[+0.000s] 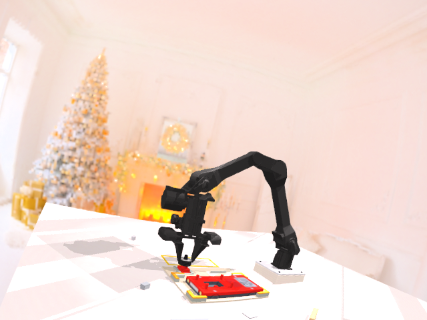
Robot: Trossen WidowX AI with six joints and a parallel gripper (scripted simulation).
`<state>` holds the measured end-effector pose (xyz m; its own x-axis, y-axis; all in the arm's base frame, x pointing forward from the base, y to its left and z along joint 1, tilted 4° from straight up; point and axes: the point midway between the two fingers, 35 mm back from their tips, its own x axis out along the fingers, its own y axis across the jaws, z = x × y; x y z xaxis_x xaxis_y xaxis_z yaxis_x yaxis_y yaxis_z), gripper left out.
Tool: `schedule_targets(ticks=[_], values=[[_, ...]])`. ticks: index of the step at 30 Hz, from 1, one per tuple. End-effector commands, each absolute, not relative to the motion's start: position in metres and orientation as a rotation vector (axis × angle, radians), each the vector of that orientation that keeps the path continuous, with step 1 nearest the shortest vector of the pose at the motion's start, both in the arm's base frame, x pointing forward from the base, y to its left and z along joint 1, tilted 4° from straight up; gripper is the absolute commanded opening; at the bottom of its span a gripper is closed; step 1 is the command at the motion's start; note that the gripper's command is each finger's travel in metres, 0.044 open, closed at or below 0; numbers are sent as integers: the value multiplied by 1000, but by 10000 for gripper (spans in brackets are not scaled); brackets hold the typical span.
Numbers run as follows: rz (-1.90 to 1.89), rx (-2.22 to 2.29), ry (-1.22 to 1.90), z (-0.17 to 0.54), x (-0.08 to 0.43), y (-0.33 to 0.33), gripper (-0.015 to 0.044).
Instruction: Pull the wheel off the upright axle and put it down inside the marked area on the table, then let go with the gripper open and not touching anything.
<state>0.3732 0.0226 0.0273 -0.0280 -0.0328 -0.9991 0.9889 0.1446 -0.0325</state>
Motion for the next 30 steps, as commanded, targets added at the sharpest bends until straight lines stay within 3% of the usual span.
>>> schedule_targets(ticks=[1,8,30], values=[[-1137,1065,1274,28,373,23,148],[-1137,1065,1274,29,374,23,0],[-1137,1064,1273,36,374,23,0]])
